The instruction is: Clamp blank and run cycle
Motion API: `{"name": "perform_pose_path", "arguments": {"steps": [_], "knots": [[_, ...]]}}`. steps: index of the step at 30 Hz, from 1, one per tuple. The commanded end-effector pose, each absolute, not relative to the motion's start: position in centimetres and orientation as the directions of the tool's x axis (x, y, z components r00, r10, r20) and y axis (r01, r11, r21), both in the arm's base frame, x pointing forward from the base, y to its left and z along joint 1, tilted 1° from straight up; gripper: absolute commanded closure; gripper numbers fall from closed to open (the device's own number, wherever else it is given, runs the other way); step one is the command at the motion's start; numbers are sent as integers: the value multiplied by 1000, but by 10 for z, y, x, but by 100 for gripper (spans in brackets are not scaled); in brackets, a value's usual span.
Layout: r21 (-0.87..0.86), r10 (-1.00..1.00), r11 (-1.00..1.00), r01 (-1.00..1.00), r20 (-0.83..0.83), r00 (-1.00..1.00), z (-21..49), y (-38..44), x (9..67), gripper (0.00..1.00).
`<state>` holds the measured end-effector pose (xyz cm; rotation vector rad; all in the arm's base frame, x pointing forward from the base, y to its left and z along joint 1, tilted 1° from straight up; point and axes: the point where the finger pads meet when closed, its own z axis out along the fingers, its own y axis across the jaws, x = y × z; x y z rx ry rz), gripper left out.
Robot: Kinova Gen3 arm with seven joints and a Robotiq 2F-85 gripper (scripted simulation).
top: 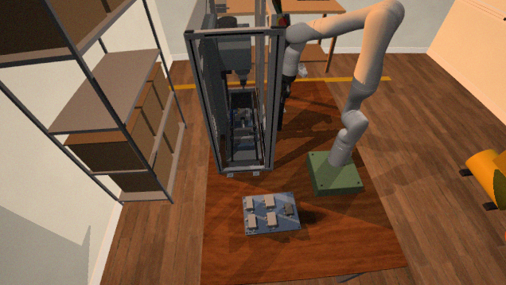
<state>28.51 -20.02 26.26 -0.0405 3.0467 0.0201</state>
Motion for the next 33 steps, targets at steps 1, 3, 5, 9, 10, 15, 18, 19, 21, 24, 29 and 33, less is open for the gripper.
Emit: {"name": "perform_pose_path", "arguments": {"steps": [1, 3, 5, 9, 10, 15, 18, 19, 21, 24, 29, 33], "knots": [[11, -25, 1000, -27, -96, -995, 263, -228, 286, 61], [11, -25, 1000, -27, -96, -995, 263, -236, 286, 61], [11, -25, 1000, -27, -96, -995, 263, -236, 286, 61], [11, -25, 1000, -27, -96, -995, 263, -236, 286, 61], [11, -25, 1000, -27, -96, -995, 263, -236, 286, 61], [11, -25, 1000, -27, -96, -995, 263, -244, 287, 61], [11, -25, 1000, -27, -96, -995, 262, -268, 287, 61], [11, -25, 1000, -27, -96, -995, 262, -276, 287, 61], [11, -25, 1000, -27, -96, -995, 262, -276, 287, 61], [11, -25, 1000, -27, -96, -995, 262, -276, 287, 61], [11, -25, 1000, -27, -96, -995, 262, -276, 287, 61], [11, -25, 1000, -27, -96, -995, 262, -292, 288, 61]]}}
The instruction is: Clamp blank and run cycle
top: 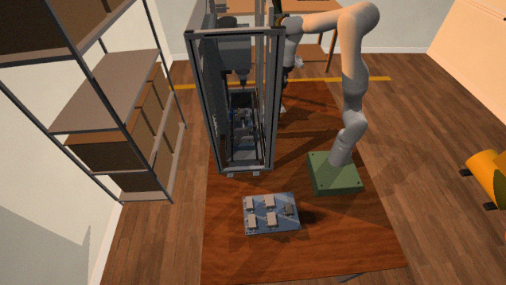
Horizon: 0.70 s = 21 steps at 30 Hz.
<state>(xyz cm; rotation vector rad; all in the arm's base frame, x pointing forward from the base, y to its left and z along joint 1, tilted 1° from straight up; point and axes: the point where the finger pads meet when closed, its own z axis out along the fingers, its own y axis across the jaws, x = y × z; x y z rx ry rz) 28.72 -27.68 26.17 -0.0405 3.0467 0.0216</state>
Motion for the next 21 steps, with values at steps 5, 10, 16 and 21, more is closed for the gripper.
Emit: {"name": "perform_pose_path", "arguments": {"steps": [5, 10, 16, 21], "knots": [[10, -26, 1000, -27, -96, -995, 262, -316, 289, 61], [10, -26, 1000, -27, -96, -995, 262, -316, 289, 61], [10, -26, 1000, -27, -96, -995, 262, -318, 289, 61], [10, -26, 1000, -27, -96, -995, 262, -324, 289, 61]]}}
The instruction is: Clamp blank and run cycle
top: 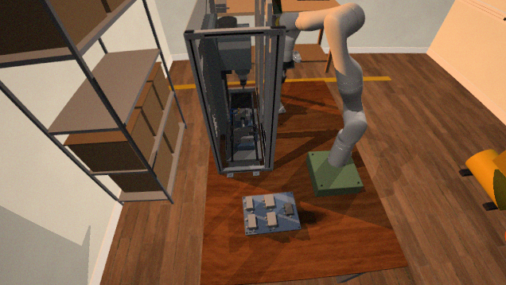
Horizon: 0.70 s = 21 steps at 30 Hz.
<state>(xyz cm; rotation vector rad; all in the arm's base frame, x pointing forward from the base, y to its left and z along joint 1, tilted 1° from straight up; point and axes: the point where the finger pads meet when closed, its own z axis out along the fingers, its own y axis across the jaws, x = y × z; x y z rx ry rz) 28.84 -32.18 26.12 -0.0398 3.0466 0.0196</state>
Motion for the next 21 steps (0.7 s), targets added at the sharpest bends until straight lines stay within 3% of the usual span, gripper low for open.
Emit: {"name": "perform_pose_path", "arguments": {"steps": [1, 11, 12, 21], "knots": [[10, -26, 1000, -27, -96, -995, 262, -324, 289, 61], [10, -26, 1000, -27, -96, -995, 262, -324, 289, 61], [10, -26, 1000, -27, -96, -995, 262, -324, 289, 20], [10, -26, 1000, -27, -96, -995, 262, -324, 289, 20]]}}
